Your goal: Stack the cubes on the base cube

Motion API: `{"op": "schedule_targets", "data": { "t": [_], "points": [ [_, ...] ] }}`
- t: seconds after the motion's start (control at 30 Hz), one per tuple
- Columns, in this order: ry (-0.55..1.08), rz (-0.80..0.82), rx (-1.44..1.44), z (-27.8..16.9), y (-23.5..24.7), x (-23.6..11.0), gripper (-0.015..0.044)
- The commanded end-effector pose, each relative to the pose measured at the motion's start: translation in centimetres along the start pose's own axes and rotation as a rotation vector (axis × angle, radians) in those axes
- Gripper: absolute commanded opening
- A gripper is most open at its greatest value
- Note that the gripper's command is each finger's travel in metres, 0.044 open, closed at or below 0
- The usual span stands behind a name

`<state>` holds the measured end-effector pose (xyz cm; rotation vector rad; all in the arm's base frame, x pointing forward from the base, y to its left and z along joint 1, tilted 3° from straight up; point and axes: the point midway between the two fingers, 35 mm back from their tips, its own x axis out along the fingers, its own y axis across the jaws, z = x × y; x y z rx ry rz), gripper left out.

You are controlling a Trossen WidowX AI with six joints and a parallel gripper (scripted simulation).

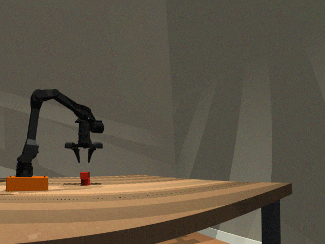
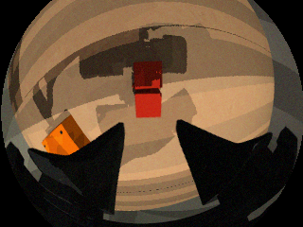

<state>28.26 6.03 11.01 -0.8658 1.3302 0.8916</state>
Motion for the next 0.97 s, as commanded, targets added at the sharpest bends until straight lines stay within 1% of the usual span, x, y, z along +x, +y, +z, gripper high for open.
{"op": "schedule_targets", "data": {
  "t": [0.0,0.1,0.13,0.57,0.67,0.87,0.93],
  "points": [
    [-0.001,-0.002,0.000,0.0,0.0,-0.6,0.0310],
    [-0.001,-0.002,0.000,0.0,0.0,-0.7,0.0389],
    [-0.001,-0.002,0.000,0.0,0.0,-0.8,0.0400],
    [0.002,0.004,0.001,0.2,0.2,-0.9,0.0400],
    [-0.002,0.006,0.001,2.9,1.8,-0.9,0.0400],
    [-0.009,0.012,0.001,9.2,7.6,-1.2,0.0400],
    [-0.007,0.012,0.001,10.3,9.0,-1.3,0.0400]
  ]
}}
